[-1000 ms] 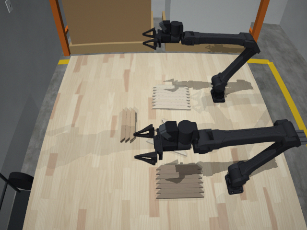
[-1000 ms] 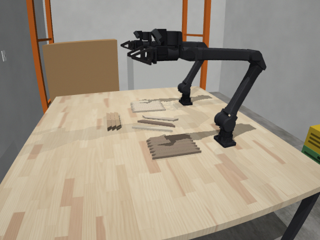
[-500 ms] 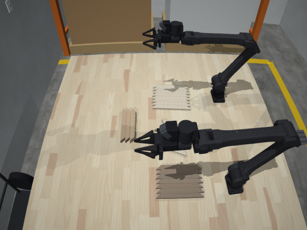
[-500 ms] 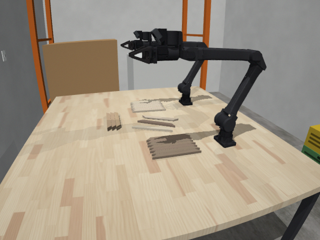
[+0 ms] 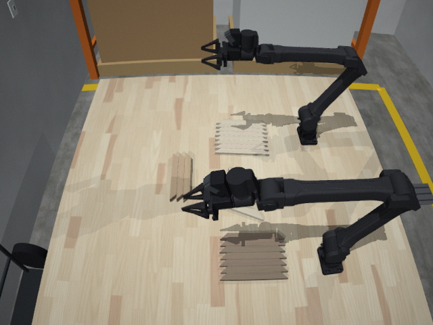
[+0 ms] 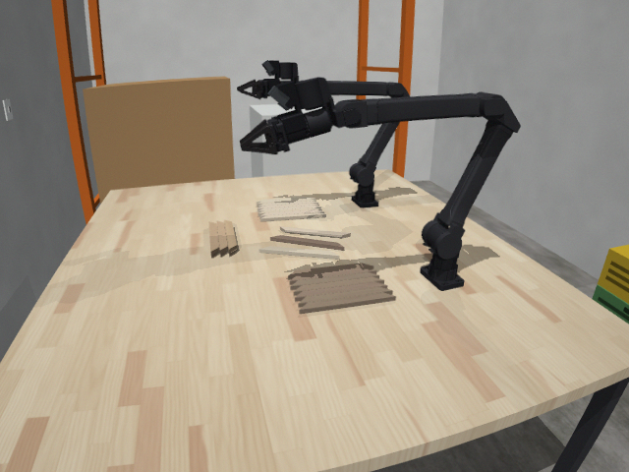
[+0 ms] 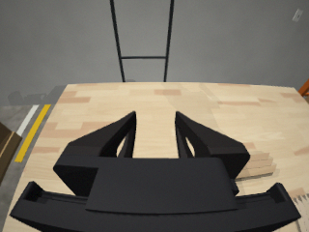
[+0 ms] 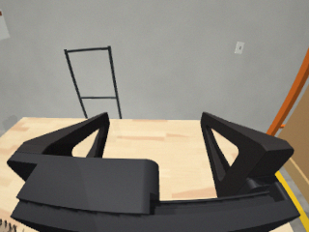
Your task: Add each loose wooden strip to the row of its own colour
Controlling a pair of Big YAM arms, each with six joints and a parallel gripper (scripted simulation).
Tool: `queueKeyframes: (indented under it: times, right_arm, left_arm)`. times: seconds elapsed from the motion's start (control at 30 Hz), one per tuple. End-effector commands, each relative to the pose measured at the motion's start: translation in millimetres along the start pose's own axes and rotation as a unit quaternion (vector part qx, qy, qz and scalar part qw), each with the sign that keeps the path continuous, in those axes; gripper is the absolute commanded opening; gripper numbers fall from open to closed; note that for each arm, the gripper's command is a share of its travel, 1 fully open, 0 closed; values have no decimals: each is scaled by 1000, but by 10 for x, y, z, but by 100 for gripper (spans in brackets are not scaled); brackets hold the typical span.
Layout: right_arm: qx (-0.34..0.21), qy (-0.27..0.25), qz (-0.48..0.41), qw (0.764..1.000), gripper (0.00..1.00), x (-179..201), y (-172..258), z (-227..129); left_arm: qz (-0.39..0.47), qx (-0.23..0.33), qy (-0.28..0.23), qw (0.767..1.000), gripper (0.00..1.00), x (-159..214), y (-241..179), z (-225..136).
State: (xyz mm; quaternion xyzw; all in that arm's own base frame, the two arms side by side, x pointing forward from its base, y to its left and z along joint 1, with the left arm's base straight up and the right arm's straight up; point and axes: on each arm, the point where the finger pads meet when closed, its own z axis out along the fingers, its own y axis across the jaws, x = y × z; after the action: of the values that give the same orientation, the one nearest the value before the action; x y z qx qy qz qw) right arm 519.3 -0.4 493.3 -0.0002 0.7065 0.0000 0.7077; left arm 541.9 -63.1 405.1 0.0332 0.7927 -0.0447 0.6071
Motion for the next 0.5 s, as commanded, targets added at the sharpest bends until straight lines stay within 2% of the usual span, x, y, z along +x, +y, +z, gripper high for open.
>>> queueKeyframes:
  times: [0.0,0.1,0.17,0.2,0.23,0.4,0.47]
  right_arm:
    - [8,2,4,1000,100,2,-78,32]
    - [9,0,5,1000,100,-10,-81,32]
    - [9,0,5,1000,100,-10,-81,32]
    - [9,0,5,1000,100,-10,-81,32]
    - [9,0,5,1000,100,-9,-83,32]
    - [9,0,6,1000,100,-12,-83,32]
    - [9,0,6,1000,100,-13,-84,32]
  left_arm:
    - [-8,26,22,999,42,-114,-317,150]
    - [-6,42,71,997,42,203,-542,272]
    - [-6,42,71,997,42,203,-542,272]
    - [-5,39,91,995,42,368,-530,303]
    - [-2,49,98,994,42,369,-663,326]
    - [9,76,195,978,42,1083,-1068,411]
    - [14,85,220,972,42,1206,-1225,427]
